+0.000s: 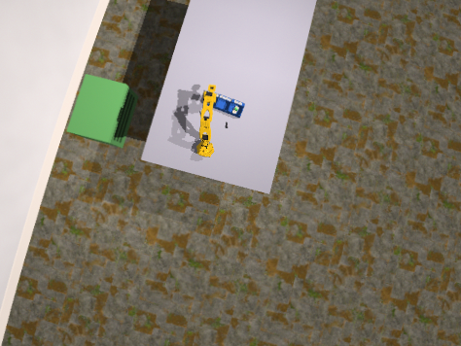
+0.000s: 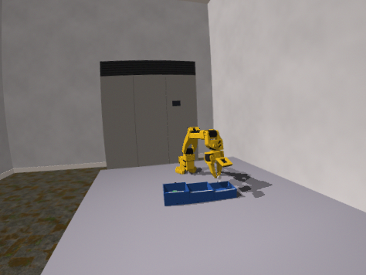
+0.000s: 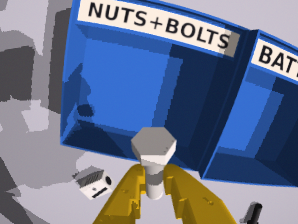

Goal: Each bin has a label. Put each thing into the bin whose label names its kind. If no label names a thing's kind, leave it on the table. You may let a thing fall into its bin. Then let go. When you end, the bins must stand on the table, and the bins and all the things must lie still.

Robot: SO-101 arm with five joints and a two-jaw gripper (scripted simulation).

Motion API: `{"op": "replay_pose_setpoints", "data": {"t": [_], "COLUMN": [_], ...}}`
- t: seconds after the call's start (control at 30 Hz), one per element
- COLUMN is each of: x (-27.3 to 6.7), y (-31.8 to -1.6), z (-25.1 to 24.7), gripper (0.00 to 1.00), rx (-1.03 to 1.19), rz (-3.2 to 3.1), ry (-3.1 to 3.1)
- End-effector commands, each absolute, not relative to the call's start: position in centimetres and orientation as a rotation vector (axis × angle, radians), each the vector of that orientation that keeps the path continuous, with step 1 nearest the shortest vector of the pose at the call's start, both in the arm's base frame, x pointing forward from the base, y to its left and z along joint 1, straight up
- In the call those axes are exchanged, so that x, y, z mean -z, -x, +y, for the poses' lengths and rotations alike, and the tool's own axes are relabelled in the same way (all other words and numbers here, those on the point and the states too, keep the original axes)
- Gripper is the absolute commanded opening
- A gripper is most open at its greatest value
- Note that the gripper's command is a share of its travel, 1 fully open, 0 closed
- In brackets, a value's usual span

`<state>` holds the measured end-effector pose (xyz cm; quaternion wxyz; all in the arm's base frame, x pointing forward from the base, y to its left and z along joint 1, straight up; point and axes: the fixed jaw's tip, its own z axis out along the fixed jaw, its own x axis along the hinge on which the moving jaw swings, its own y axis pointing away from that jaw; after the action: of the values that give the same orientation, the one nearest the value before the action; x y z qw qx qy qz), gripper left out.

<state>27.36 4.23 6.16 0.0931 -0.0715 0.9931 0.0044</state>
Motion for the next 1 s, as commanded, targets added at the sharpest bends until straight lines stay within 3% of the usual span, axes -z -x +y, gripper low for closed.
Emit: {"op": "replay_pose_setpoints", "data": {"t": [0.0,0.97], "x": [-7.63,-7.5], "y": [-28.65,-29.25], "z": [5.12,5.75], "gripper": [0.0,0.0], "rx": [-0.026,-0.032], "rz": [2.874,2.855], "ry": [0.231,0.25]}}
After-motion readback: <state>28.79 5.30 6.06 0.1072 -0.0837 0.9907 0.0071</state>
